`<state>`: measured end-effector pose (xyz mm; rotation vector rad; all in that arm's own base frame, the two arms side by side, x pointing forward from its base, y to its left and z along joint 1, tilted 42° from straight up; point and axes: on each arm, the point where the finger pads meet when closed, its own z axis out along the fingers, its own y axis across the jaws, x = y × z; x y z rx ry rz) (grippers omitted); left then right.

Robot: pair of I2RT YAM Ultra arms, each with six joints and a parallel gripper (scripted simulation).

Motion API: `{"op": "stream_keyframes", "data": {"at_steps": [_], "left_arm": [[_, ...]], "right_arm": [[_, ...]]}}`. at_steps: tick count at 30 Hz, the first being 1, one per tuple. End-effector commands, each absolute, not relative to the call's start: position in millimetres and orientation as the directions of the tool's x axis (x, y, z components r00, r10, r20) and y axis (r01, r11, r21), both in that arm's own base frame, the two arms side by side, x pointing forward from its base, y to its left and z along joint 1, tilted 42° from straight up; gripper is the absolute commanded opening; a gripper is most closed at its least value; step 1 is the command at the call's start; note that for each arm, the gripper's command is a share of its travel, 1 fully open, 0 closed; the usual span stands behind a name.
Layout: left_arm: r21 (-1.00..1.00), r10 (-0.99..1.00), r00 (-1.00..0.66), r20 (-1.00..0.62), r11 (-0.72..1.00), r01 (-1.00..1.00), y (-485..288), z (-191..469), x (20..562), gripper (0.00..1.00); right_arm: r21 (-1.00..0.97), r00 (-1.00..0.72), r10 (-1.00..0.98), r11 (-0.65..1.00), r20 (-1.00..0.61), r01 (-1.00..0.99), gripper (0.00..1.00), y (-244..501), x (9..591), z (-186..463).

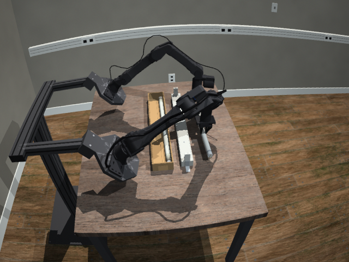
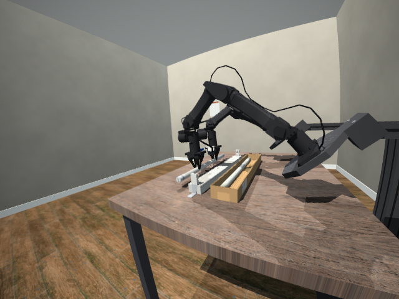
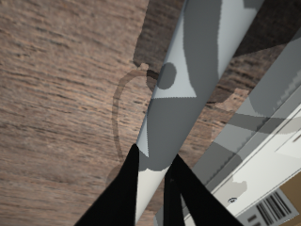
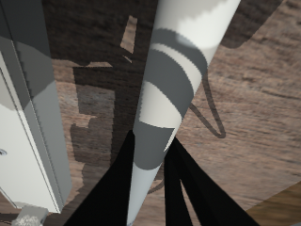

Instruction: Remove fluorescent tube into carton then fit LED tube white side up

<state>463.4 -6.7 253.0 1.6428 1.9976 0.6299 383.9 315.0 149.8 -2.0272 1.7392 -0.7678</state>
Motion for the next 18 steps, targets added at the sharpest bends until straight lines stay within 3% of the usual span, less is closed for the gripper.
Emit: {"op": "stream_keyframes", "data": {"at_steps": [1,18], "left_arm": [[0.653,0.983,-0.165,-0.075,0.173,0.737,-8,268,457,0.11],[0.7,0.985,-0.158,-0.073,0.163,0.695,-10,269,461,0.11]], "right_arm": [[-0.642,0.118,-0.984,-0.175,0.131,-0.747,0.11,329,377,176],[-0.671,0.115,-0.982,-0.188,0.152,-0.718,0.11,325,376,165]]}}
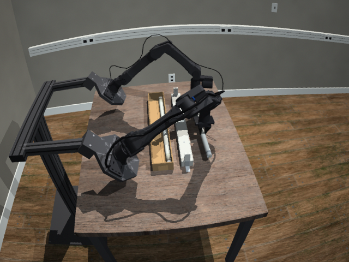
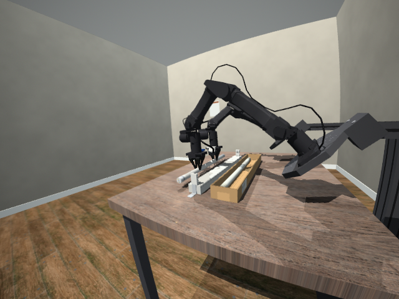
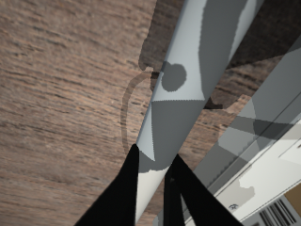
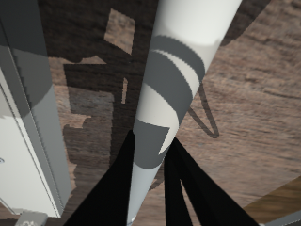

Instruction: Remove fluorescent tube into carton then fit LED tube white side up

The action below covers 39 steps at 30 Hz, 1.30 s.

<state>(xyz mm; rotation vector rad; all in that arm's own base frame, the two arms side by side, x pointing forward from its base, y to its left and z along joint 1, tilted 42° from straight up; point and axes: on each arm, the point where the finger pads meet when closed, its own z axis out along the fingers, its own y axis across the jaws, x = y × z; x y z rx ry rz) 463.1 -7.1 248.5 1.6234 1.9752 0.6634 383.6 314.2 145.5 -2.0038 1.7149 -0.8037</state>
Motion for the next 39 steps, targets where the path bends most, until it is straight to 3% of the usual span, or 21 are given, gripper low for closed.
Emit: {"op": "stream_keyframes", "data": {"at_steps": [1,39], "left_arm": [[0.706,0.985,-0.157,-0.072,0.161,0.689,-10.2,269.3,461.2,0.11],[0.865,0.985,-0.157,-0.065,0.134,0.483,-9.0,269.0,461.0,0.11]], "right_arm": [[-0.676,0.115,-0.982,-0.188,0.152,-0.712,0.11,325.2,376.2,165.4],[-0.842,0.106,-0.983,-0.183,0.149,-0.507,0.11,323.4,376.4,167.3]]}}
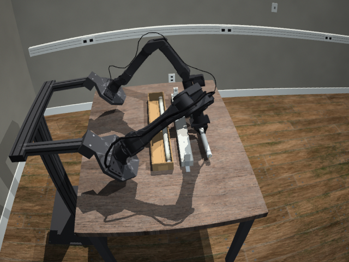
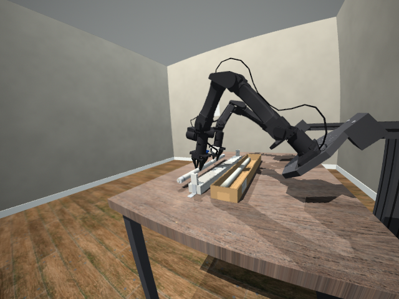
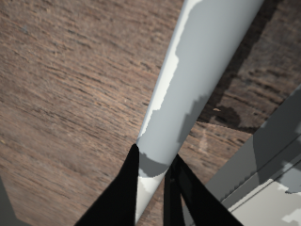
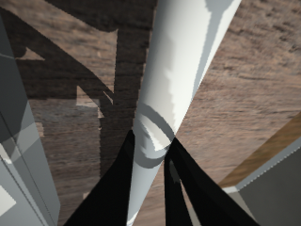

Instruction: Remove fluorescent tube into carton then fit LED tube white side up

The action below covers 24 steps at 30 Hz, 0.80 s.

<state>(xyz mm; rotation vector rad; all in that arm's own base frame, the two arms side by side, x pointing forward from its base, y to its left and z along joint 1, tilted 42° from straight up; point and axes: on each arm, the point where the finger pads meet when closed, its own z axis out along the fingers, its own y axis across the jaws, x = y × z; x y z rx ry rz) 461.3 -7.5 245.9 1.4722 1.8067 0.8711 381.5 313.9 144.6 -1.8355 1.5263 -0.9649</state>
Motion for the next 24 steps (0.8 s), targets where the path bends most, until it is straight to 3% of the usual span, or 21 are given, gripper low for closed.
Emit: {"op": "stream_keyframes", "data": {"at_steps": [1,24], "left_arm": [[0.868,0.985,-0.159,-0.065,0.134,0.478,-8,269,461,0.11],[0.881,0.983,-0.168,-0.069,0.139,0.452,-5,266,461,0.11]], "right_arm": [[-0.845,0.106,-0.983,-0.183,0.149,-0.503,0.11,323,376,167],[-0.862,0.104,-0.984,-0.174,0.142,-0.476,0.11,324,378,168]]}}
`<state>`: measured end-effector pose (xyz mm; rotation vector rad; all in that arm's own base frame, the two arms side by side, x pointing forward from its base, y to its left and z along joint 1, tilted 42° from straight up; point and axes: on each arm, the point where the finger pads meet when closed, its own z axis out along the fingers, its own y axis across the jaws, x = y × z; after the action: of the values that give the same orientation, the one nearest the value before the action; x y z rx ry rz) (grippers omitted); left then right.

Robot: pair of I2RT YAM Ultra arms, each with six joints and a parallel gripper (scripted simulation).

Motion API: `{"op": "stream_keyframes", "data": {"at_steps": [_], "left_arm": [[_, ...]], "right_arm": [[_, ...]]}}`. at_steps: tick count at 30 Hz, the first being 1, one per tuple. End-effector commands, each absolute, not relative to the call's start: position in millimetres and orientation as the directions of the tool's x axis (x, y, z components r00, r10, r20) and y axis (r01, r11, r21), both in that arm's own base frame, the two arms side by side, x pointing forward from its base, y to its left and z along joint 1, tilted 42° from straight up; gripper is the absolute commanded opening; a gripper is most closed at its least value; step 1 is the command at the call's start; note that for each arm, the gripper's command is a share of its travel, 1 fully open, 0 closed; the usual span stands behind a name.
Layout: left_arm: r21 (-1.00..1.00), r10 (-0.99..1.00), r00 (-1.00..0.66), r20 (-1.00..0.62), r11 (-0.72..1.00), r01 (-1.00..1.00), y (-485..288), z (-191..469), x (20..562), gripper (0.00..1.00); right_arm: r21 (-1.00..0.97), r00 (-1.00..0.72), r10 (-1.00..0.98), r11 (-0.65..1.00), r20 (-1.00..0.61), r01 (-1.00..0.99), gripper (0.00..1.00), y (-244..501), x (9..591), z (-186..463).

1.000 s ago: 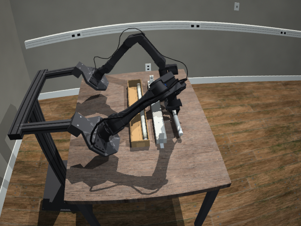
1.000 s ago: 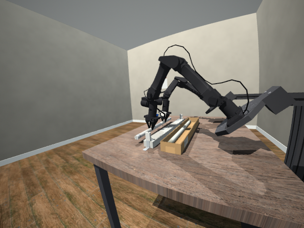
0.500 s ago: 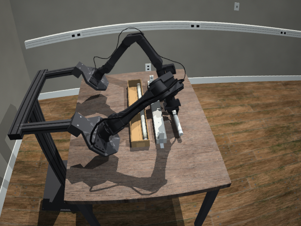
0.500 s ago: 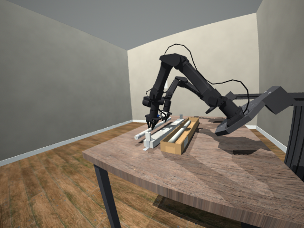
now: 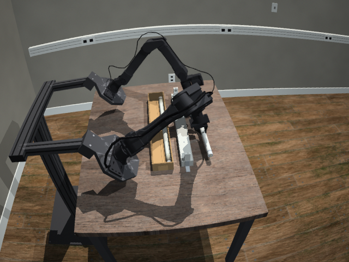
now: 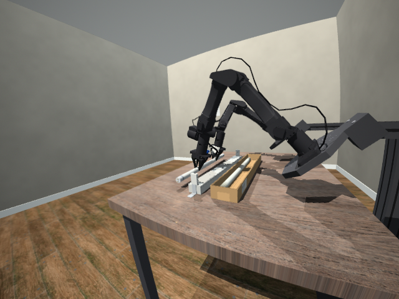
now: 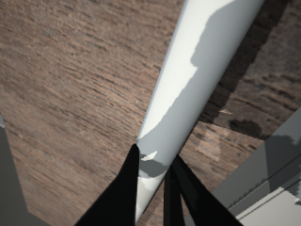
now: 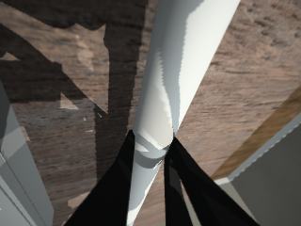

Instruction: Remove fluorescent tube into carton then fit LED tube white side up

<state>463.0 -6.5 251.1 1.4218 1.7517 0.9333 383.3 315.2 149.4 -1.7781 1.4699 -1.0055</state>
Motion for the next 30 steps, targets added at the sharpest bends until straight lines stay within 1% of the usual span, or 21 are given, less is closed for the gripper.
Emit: {"op": "stream_keyframes", "data": {"at_steps": [1,2,3,4,6,7,9,12,14,16,17,18,21,22,23,25,27,29,30], "left_arm": [[0.875,0.983,-0.171,-0.063,0.137,0.465,-3,258,458,0.11],[0.871,0.983,-0.176,-0.061,0.138,0.471,-2,256,467,0.11],[0.874,0.982,-0.179,-0.063,0.141,0.464,0,258,471,0.11],[0.881,0.983,-0.172,-0.069,0.141,0.452,-1,265,468,0.11],[0.878,0.985,-0.158,-0.072,0.138,0.459,-6,261,468,0.11],[0.864,0.985,-0.161,-0.066,0.137,0.485,-5,247,471,0.11],[0.862,0.982,-0.18,-0.057,0.14,0.488,1,244,466,0.11],[0.876,0.986,-0.152,-0.072,0.135,0.464,-9,257,476,0.11],[0.886,0.984,-0.163,-0.073,0.139,0.443,-5,269,469,0.11],[0.886,0.984,-0.163,-0.073,0.139,0.443,-5,269,469,0.11],[0.871,0.983,-0.171,-0.067,0.141,0.471,-4,250,473,0.11],[0.868,0.982,-0.179,-0.061,0.141,0.477,1,246,476,0.11],[0.871,0.987,-0.146,-0.073,0.134,0.472,-12,250,471,0.11],[0.874,0.984,-0.165,-0.068,0.138,0.465,-5,251,470,0.11],[0.868,0.983,-0.173,-0.064,0.14,0.476,-2,244,471,0.11],[0.857,0.984,-0.165,-0.061,0.137,0.498,-5,233,474,0.11],[0.866,0.982,-0.177,-0.062,0.141,0.48,0,242,473,0.11],[0.875,0.982,-0.178,-0.071,0.146,0.461,0,249,479,0.11],[0.873,0.984,-0.166,-0.069,0.14,0.468,-6,247,479,0.11]], "right_arm": [[-0.856,0.109,-0.982,-0.186,0.152,-0.482,0.11,321,374,162],[-0.851,0.11,-0.981,-0.194,0.16,-0.488,0.11,319,374,157],[-0.867,0.107,-0.986,-0.166,0.132,-0.47,0.11,326,379,172],[-0.859,0.114,-0.984,-0.177,0.139,-0.481,0.11,332,382,161],[-0.855,0.092,-0.986,-0.164,0.137,-0.492,0.11,320,392,158],[-0.855,0.103,-0.985,-0.17,0.137,-0.49,0.11,323,388,158],[-0.849,0.116,-0.982,-0.186,0.148,-0.494,0.11,325,382,152],[-0.84,0.086,-0.983,-0.185,0.164,-0.51,0.11,310,390,142],[-0.865,0.094,-0.988,-0.154,0.124,-0.477,0.11,324,387,164],[-0.865,0.094,-0.988,-0.154,0.124,-0.477,0.11,324,387,164],[-0.849,0.103,-0.982,-0.186,0.155,-0.494,0.11,322,388,148],[-0.839,0.112,-0.98,-0.199,0.165,-0.506,0.11,324,388,138],[-0.845,0.099,-0.982,-0.189,0.16,-0.5,0.11,316,388,144],[-0.857,0.099,-0.984,-0.176,0.146,-0.484,0.11,320,388,154],[-0.858,0.093,-0.985,-0.17,0.143,-0.485,0.11,319,392,154],[-0.833,0.097,-0.981,-0.195,0.169,-0.518,0.11,314,395,131],[-0.841,0.107,-0.981,-0.196,0.164,-0.504,0.11,318,387,137],[-0.858,0.11,-0.985,-0.168,0.131,-0.485,0.11,324,393,154],[-0.847,0.089,-0.983,-0.181,0.158,-0.5,0.11,317,399,140]]}}
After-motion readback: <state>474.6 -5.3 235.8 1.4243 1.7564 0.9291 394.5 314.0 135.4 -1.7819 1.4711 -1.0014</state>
